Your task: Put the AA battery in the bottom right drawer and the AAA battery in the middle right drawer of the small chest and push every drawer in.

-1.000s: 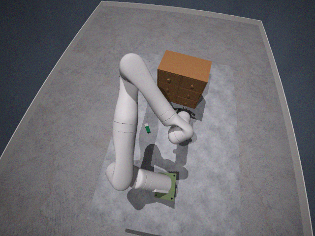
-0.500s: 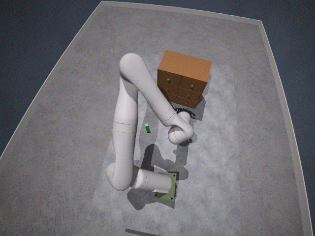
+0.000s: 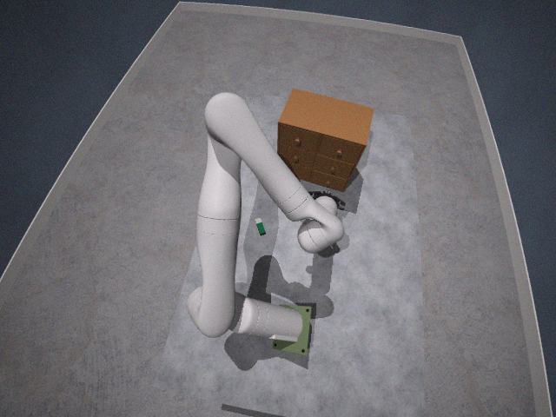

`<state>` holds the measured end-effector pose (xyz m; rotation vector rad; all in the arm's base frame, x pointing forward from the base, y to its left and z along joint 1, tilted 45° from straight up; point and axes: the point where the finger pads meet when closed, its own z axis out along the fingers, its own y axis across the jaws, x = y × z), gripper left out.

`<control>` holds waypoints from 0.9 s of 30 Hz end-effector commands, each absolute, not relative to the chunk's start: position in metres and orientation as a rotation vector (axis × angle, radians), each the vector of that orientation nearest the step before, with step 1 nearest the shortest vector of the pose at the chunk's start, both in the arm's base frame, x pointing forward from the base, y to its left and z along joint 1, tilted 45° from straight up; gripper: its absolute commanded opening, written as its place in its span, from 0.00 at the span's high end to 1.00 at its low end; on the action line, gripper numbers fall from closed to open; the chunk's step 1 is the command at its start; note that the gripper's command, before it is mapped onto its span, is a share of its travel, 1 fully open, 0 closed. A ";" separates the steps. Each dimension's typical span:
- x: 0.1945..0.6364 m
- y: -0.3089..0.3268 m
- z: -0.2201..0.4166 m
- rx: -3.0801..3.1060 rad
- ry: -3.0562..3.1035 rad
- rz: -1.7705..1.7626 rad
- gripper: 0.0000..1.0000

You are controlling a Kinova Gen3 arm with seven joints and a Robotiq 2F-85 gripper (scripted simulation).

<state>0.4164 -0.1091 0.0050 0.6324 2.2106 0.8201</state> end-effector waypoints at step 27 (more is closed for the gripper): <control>0.403 -0.123 0.024 0.574 2.359 0.897 1.00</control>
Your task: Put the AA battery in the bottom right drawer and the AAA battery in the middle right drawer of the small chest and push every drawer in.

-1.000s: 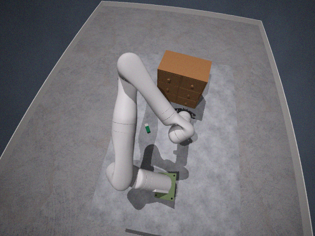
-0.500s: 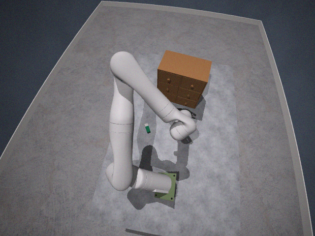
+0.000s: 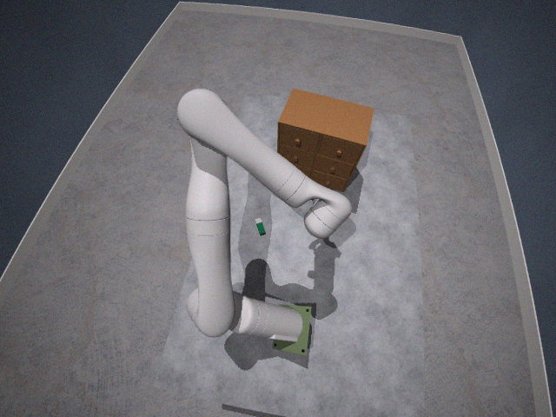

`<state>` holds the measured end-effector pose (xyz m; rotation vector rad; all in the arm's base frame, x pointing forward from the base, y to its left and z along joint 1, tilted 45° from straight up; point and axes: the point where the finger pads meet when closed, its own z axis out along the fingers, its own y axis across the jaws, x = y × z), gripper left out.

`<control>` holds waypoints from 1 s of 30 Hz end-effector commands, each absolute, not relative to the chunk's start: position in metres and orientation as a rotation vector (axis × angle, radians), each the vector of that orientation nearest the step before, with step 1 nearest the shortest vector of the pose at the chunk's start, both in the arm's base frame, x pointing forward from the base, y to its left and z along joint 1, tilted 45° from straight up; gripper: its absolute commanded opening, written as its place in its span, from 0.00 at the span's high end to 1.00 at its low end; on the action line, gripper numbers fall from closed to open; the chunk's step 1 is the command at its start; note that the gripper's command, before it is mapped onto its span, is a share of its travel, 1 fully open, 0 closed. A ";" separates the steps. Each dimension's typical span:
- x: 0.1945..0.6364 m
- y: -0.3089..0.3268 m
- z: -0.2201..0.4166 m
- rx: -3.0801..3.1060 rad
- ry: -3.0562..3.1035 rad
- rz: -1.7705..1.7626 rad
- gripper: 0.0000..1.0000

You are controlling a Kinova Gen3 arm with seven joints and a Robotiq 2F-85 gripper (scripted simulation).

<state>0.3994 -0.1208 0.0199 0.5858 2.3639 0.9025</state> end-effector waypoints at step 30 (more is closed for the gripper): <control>0.373 -0.145 0.053 0.459 2.640 1.053 1.00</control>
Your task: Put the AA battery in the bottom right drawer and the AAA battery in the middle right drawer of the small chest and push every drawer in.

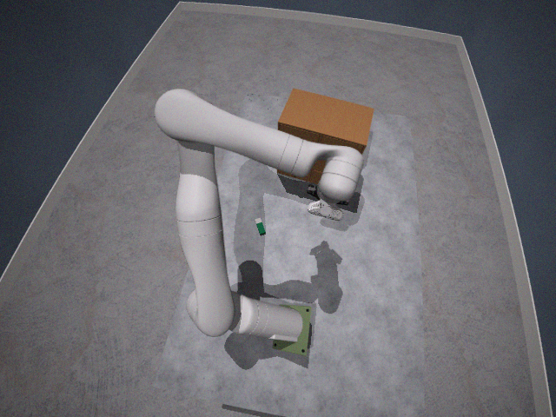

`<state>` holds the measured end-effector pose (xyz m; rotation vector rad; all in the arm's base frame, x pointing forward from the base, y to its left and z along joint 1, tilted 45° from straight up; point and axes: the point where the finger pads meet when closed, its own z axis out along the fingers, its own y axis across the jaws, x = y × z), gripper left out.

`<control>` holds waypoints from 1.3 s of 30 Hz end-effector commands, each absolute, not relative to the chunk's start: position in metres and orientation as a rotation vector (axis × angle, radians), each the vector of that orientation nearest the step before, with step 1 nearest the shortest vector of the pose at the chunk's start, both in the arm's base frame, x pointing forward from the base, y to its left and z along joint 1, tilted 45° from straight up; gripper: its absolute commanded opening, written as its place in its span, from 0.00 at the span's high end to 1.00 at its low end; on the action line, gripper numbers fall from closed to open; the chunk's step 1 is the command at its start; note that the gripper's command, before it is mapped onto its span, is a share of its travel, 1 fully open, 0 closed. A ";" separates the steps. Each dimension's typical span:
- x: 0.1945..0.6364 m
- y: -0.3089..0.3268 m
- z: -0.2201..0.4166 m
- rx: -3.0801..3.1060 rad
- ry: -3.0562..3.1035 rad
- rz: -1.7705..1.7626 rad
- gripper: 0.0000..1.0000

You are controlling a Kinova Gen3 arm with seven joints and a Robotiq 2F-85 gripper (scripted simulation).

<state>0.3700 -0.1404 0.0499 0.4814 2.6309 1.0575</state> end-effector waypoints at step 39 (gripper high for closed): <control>0.343 -0.166 0.082 0.310 2.916 1.217 1.00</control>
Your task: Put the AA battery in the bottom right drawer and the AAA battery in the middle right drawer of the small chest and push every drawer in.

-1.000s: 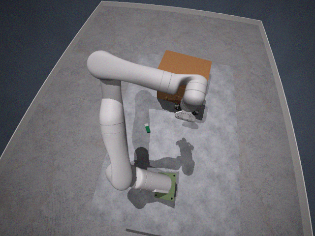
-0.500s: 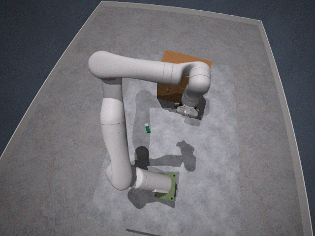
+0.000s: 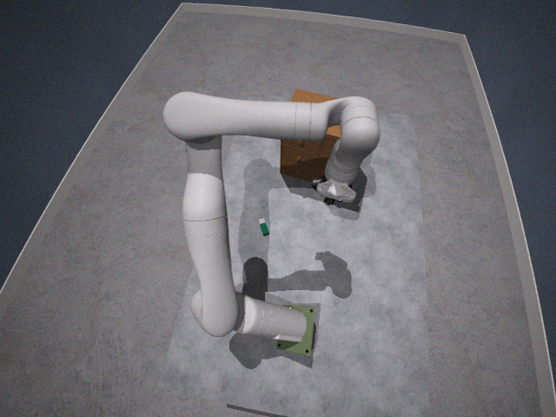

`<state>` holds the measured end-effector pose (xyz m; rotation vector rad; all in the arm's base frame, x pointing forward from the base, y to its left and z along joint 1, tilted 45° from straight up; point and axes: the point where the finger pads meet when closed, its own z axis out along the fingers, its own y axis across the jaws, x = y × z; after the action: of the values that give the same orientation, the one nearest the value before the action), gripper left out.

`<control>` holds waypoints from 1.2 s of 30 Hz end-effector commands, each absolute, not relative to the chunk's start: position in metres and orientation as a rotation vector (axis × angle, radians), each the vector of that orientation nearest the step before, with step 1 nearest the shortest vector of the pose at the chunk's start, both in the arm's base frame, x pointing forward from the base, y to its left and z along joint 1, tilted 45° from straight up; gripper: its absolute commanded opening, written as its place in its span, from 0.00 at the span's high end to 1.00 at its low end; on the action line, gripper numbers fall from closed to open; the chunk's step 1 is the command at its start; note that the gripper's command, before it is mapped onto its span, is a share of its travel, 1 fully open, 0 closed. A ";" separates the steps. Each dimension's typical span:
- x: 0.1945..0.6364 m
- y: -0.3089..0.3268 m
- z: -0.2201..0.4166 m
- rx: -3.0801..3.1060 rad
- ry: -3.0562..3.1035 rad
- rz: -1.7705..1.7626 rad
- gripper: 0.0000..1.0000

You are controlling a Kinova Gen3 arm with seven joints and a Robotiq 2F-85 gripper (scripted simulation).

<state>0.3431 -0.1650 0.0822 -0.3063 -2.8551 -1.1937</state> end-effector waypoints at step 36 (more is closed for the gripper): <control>0.341 -0.167 0.084 -0.292 -2.840 -1.188 1.00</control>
<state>0.3414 -0.1668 0.0835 -0.2913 -2.8378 -1.1884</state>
